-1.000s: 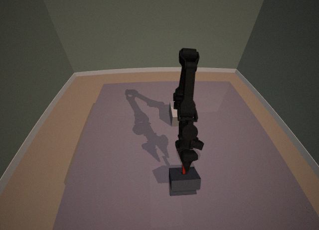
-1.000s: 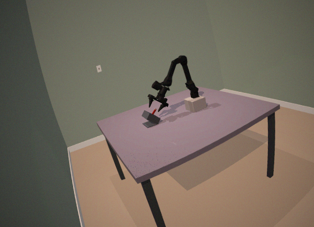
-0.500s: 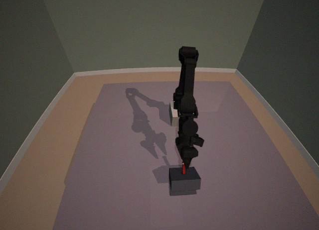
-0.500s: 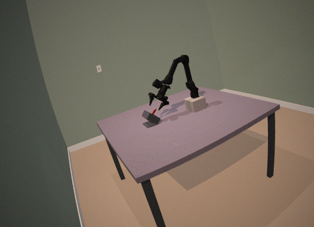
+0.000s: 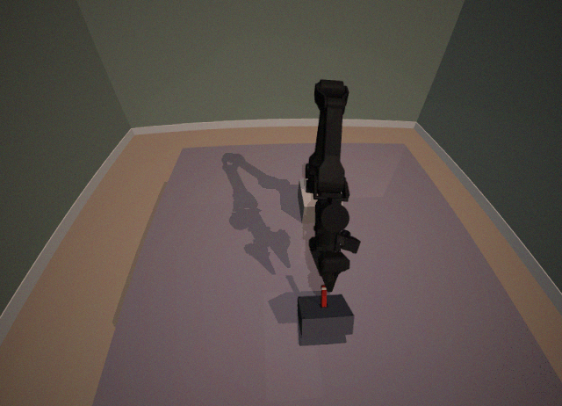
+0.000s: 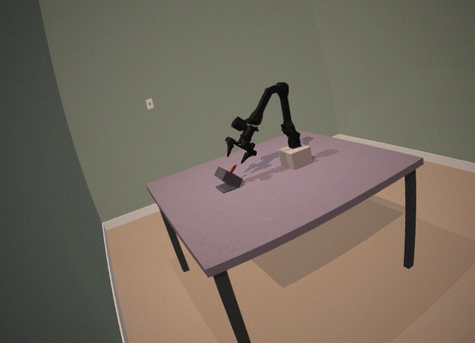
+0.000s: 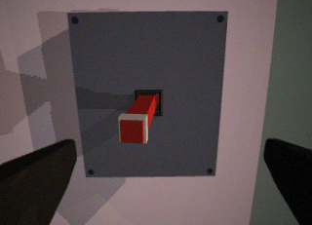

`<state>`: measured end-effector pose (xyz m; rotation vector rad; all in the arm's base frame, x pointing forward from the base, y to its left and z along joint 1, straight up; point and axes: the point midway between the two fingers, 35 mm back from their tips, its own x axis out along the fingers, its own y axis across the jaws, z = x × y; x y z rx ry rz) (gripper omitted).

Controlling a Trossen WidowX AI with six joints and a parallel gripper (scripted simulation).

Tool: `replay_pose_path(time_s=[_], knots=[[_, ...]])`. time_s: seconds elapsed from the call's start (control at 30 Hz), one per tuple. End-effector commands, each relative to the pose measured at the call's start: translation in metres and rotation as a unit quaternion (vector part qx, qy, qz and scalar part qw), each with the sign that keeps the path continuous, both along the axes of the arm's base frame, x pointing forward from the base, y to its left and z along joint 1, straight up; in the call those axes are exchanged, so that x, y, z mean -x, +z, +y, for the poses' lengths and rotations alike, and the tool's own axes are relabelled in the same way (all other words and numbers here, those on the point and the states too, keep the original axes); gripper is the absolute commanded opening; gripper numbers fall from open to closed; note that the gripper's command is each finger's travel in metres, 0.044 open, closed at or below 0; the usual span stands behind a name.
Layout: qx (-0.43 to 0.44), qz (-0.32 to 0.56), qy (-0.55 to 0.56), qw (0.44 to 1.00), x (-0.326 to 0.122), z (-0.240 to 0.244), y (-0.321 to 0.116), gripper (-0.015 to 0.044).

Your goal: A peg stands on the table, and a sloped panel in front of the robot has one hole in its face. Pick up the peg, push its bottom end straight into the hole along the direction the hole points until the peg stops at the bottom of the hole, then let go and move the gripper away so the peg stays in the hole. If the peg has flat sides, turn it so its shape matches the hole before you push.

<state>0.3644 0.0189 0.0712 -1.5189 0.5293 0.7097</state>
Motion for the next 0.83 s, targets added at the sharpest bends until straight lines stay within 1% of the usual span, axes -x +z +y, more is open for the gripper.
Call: replay_pose_path(time_s=[0.0, 0.8], knots=[[0.001, 0.003, 0.003, 1.000, 0.005, 0.000, 0.002, 0.0440], [0.001, 0.004, 0.002, 1.000, 0.020, -0.003, 0.023, 0.0440]])
